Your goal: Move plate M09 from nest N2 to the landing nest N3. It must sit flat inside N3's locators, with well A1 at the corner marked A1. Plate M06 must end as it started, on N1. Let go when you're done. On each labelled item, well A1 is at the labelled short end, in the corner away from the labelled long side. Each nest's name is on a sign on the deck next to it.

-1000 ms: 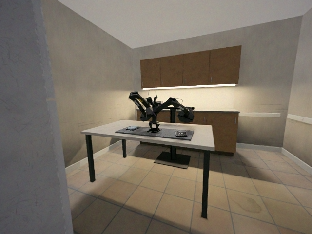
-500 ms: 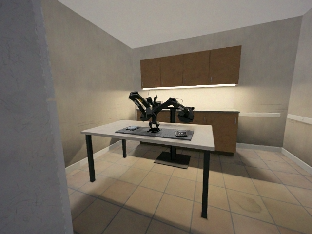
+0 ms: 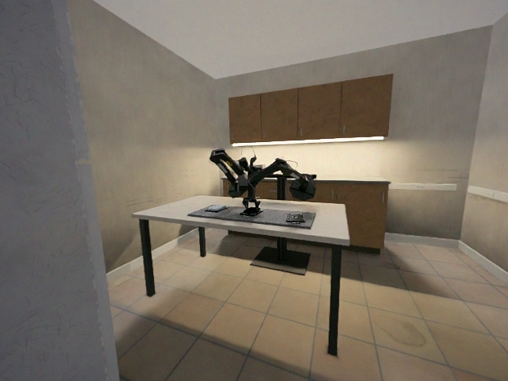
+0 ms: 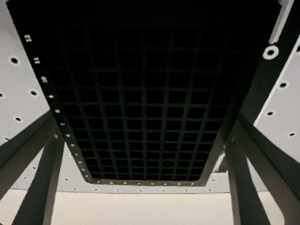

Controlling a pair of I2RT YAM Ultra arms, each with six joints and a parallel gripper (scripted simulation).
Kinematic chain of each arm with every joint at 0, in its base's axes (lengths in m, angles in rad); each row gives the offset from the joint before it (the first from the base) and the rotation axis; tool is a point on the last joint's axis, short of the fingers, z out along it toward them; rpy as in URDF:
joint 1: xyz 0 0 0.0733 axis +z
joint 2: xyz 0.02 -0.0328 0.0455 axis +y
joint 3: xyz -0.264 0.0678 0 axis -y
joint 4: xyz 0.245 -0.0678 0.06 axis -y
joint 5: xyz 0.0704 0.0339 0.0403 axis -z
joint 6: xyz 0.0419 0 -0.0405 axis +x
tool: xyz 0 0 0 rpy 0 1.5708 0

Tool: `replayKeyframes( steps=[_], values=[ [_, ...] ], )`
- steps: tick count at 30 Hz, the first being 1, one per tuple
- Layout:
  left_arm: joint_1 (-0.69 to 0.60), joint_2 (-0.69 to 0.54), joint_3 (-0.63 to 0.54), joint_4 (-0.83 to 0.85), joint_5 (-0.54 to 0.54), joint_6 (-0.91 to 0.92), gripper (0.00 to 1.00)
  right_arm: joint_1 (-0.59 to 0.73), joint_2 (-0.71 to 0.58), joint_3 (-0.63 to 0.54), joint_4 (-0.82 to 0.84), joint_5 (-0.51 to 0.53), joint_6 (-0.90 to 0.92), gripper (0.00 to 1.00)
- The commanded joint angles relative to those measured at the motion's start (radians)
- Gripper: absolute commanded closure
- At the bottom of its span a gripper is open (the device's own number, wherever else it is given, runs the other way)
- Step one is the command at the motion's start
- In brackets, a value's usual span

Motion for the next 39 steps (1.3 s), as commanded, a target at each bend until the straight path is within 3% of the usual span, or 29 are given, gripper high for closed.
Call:
replayKeyframes(
  steps=[1,39],
  values=[
    [-0.030,-0.006,0.024,-0.020,-0.012,-0.011,0.20,0.009,0.018,-0.008,0.010,-0.003,-0.005,0.00],
    [-0.054,-0.029,-0.015,0.012,-0.016,-0.024,0.20,0.009,0.018,-0.008,0.010,-0.003,-0.005,0.00]
  ],
)
